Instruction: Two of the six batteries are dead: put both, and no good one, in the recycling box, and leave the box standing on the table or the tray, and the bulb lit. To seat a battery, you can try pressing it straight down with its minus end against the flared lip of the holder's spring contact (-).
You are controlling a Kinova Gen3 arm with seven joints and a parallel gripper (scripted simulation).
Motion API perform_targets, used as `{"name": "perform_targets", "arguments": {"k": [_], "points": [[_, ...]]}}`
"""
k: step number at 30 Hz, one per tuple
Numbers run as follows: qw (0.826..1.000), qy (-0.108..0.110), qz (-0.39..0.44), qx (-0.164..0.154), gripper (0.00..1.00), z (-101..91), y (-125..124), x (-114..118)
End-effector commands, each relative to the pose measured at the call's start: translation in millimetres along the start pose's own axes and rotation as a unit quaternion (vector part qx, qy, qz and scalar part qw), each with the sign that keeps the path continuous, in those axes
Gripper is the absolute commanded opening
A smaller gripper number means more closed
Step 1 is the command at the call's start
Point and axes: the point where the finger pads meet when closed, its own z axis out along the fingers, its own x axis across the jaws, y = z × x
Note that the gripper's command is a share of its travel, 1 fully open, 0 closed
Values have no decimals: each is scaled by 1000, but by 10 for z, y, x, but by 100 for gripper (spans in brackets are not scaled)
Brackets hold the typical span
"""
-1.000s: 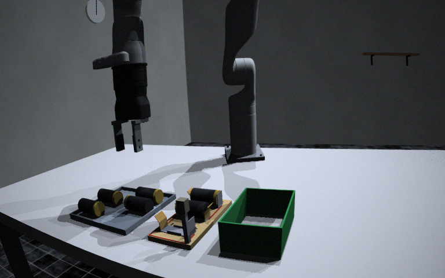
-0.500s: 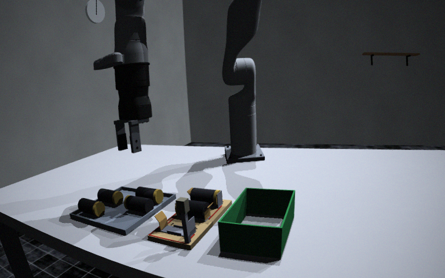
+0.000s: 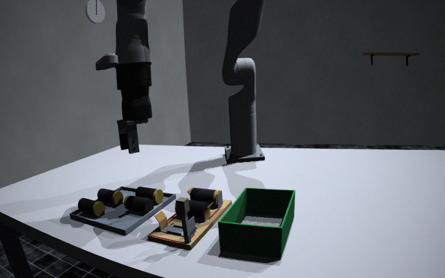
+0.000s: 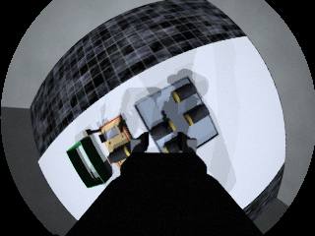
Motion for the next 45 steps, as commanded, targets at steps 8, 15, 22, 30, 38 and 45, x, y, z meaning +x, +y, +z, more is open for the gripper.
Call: {"name": "perform_targets", "arguments": {"k": [8, 15, 22, 30, 38, 45], "points": [[997, 2, 73, 0, 90, 9, 3, -11], [992, 2, 126, 0, 90, 8, 3, -11], [983, 2, 184, 0, 90, 8, 3, -11], [973, 2, 230, 0, 90, 8, 3, -11], [958, 2, 286, 0, 90, 8, 3, -11], [948, 2, 317, 0, 90, 8, 3, -12]]}}
